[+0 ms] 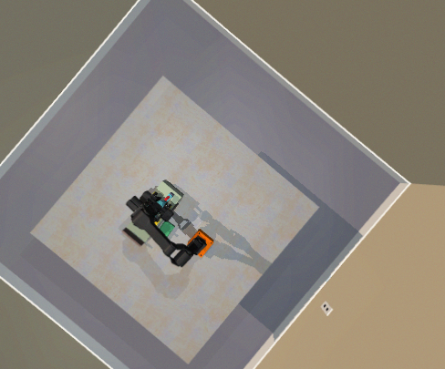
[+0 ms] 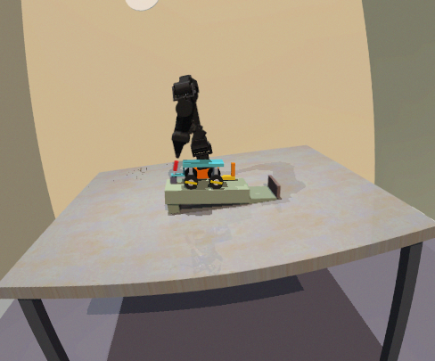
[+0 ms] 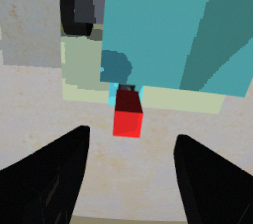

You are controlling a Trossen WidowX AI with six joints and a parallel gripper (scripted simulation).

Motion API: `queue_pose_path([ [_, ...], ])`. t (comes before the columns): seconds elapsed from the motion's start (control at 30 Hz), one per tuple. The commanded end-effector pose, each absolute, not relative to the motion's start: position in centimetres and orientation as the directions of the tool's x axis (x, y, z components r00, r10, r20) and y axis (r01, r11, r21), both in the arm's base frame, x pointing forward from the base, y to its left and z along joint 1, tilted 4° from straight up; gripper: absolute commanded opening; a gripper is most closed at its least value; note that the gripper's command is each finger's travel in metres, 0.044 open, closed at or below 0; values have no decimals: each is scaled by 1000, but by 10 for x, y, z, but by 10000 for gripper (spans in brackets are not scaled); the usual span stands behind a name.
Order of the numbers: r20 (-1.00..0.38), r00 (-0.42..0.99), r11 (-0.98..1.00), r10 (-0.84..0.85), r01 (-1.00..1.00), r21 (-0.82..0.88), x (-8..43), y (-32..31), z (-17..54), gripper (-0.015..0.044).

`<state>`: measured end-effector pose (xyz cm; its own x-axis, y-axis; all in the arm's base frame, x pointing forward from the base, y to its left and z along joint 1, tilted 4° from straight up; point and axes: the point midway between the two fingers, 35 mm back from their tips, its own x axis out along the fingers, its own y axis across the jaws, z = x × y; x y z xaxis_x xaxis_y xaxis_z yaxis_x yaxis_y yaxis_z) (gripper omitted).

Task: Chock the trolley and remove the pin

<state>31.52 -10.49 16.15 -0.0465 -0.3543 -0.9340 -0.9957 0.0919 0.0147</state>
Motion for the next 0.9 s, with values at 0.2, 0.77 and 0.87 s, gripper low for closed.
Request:
queue_pose_path([
  [0.2,-933,-51,89,-357,-996,21,313,-111,148,190],
  [0.77,-932,-51,89,-358,-996,21,313,-118,130,190],
  [0.87,-932,-51,89,-358,-996,21,313,-119,126,190],
])
